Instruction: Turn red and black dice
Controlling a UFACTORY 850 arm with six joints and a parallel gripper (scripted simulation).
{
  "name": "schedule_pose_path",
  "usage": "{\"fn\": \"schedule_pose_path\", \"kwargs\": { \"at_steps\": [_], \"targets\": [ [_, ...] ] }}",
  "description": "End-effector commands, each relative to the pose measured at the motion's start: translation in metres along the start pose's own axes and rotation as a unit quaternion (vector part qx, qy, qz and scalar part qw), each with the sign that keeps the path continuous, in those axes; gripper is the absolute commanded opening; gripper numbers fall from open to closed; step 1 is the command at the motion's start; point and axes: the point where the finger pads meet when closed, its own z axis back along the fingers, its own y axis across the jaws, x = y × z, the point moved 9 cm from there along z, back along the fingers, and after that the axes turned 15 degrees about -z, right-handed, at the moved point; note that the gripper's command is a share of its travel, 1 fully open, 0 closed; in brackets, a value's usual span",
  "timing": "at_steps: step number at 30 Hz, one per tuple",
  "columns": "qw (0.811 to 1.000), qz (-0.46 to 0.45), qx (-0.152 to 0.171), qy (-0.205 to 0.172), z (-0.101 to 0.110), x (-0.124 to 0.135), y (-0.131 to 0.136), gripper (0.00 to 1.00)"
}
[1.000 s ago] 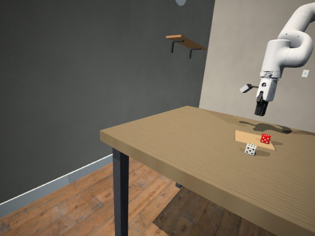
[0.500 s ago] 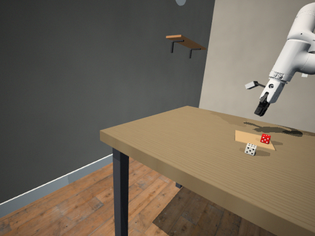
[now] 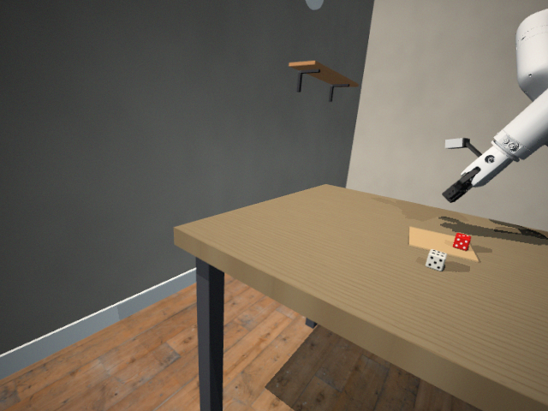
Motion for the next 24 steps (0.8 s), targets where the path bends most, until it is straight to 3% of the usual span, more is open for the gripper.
{"fn": "schedule_pose_path", "kwargs": {
  "at_steps": [1,8,11,16,24],
  "targets": [
    [0.997,-0.001,-0.014,0.082,-0.004,0.015,0.006,0.27],
    [0.984,-0.001,-0.040,0.171,-0.007,0.032,0.010,0.27],
    [0.984,-0.001,-0.040,0.172,-0.007,0.032,0.010,0.27],
    [0.972,0.000,-0.055,0.230,-0.011,0.042,0.013,0.27],
    [0.969,-0.001,-0.059,0.241,-0.012,0.045,0.014,0.27]
  ]
}}
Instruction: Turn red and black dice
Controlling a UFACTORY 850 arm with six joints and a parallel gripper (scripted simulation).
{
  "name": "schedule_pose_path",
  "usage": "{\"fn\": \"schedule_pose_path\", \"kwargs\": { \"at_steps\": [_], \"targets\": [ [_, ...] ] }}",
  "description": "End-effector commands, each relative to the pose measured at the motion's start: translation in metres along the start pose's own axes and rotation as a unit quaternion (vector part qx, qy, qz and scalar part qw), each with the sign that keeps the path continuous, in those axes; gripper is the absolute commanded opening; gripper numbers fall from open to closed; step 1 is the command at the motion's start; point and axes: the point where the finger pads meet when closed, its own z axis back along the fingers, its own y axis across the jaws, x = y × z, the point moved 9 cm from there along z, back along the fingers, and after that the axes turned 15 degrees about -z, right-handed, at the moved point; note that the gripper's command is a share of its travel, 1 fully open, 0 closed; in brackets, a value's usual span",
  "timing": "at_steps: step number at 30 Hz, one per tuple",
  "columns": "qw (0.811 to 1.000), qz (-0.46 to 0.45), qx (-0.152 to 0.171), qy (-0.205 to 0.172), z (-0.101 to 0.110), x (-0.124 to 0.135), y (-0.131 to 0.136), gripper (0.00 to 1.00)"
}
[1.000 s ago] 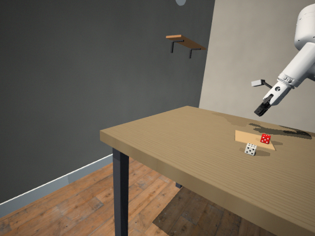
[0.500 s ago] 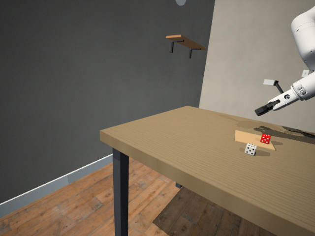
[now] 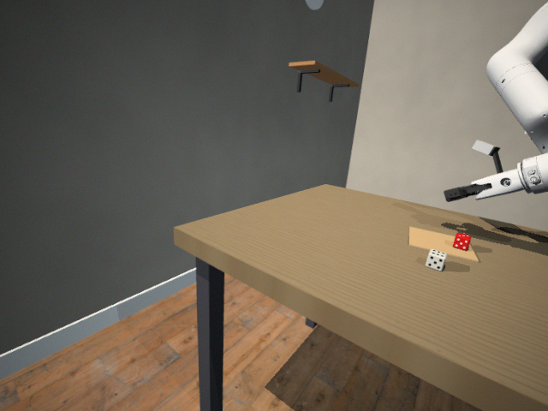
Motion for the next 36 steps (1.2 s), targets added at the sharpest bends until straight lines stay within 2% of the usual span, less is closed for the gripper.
{"fn": "schedule_pose_path", "kwargs": {
  "at_steps": [1,9,29,36],
  "targets": [
    [1.000,0.000,-0.002,0.010,-0.001,0.002,0.001,0.27],
    [1.000,0.000,-0.002,0.010,-0.005,0.009,0.002,0.27],
    [1.000,0.000,-0.002,0.010,-0.031,0.055,0.015,0.27],
    [1.000,0.000,-0.002,0.010,-0.034,0.059,0.016,0.27]
  ]
}}
